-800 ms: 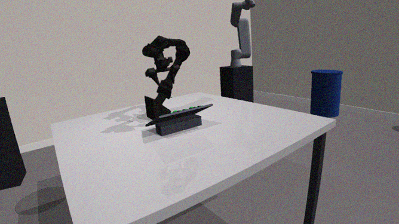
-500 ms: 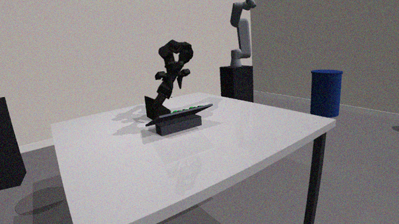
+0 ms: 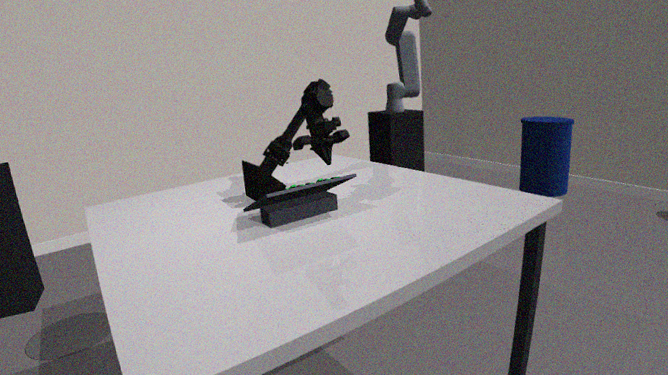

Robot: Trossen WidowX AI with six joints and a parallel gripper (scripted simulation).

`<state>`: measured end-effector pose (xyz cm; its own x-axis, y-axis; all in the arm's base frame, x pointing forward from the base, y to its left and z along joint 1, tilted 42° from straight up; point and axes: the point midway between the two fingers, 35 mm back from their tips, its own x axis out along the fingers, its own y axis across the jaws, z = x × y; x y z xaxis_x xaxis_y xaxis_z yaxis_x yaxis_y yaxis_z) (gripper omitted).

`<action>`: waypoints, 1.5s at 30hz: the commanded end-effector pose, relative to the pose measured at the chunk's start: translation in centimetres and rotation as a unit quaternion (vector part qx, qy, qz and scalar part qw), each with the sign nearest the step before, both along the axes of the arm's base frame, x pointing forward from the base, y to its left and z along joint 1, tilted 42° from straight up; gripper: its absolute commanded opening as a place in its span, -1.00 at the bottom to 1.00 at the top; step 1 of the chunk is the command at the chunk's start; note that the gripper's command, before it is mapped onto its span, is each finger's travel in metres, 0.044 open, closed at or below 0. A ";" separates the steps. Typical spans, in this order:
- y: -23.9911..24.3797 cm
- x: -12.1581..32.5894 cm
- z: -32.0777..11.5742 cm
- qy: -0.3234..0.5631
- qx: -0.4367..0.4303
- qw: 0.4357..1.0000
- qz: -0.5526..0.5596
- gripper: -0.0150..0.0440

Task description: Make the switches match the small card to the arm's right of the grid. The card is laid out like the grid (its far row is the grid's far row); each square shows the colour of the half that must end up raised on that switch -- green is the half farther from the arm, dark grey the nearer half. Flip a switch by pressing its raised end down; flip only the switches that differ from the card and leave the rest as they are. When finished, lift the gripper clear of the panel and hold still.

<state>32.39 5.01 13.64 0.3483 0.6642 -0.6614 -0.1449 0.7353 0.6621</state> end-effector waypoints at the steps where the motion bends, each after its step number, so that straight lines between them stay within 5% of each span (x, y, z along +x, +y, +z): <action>1: 1.3 0.1 -0.9 0.000 0.002 1.000 0.000 -0.49; 45: 2.9 0.9 -2.5 -0.001 0.003 1.000 0.000 -0.49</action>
